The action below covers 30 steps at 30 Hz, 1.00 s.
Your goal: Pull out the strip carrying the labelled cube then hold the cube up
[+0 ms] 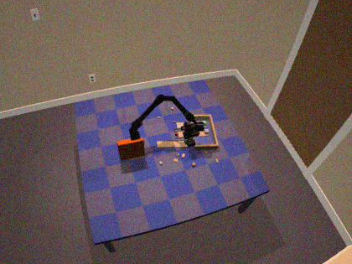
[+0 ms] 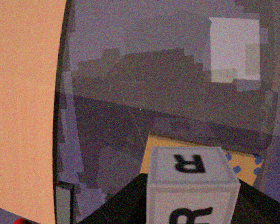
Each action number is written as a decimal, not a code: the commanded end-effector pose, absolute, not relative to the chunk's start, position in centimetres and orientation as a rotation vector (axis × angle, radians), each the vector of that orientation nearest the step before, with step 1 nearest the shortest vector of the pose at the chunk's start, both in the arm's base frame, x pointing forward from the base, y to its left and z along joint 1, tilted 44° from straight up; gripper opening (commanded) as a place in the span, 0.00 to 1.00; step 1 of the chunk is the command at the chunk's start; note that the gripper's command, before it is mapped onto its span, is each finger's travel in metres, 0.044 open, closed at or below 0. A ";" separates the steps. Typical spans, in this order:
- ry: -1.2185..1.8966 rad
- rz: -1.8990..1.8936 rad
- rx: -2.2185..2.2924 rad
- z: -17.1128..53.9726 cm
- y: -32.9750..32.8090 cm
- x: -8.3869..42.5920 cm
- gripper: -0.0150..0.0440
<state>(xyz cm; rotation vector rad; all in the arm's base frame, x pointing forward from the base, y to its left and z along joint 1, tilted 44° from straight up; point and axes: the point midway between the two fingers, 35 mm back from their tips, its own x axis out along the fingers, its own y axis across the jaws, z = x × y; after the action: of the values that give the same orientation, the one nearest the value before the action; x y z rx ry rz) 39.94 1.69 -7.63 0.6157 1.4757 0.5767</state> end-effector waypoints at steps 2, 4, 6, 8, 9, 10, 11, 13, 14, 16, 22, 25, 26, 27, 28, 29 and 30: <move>1.475 0.576 0.615 -7.2 1.4 39.4 0.25; 1.476 0.575 0.616 -6.8 1.0 38.6 0.25; 1.477 0.574 0.617 -6.3 0.6 37.8 0.25; 1.478 0.573 0.618 -5.9 0.2 37.0 0.25; 1.479 0.573 0.619 -5.6 0.0 36.6 0.25; 1.479 0.573 0.619 -5.4 -0.1 36.2 0.25; 1.479 0.573 0.620 -5.2 -0.3 35.8 0.25; 1.480 0.572 0.621 -4.8 -0.6 34.9 0.25; 1.481 0.572 0.622 -4.6 -0.7 34.5 0.25; 1.481 0.572 0.623 -4.3 -0.8 33.9 0.25; 1.481 0.572 0.624 -4.3 -0.8 33.3 0.25; 1.482 0.572 0.624 -4.2 -0.8 32.2 0.25; 1.482 0.572 0.624 -4.2 -0.7 31.9 0.25; 1.482 0.572 0.624 -4.2 -0.7 31.5 0.25; 1.483 0.572 0.624 -4.2 -0.7 31.1 0.25; 1.483 0.572 0.624 -4.2 -0.6 30.8 0.25; 1.483 0.572 0.624 -4.1 -0.6 30.5 0.25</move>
<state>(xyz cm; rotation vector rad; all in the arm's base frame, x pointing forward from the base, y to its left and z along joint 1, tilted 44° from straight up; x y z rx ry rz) 31.42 -0.43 -4.52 0.6331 1.4953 0.5759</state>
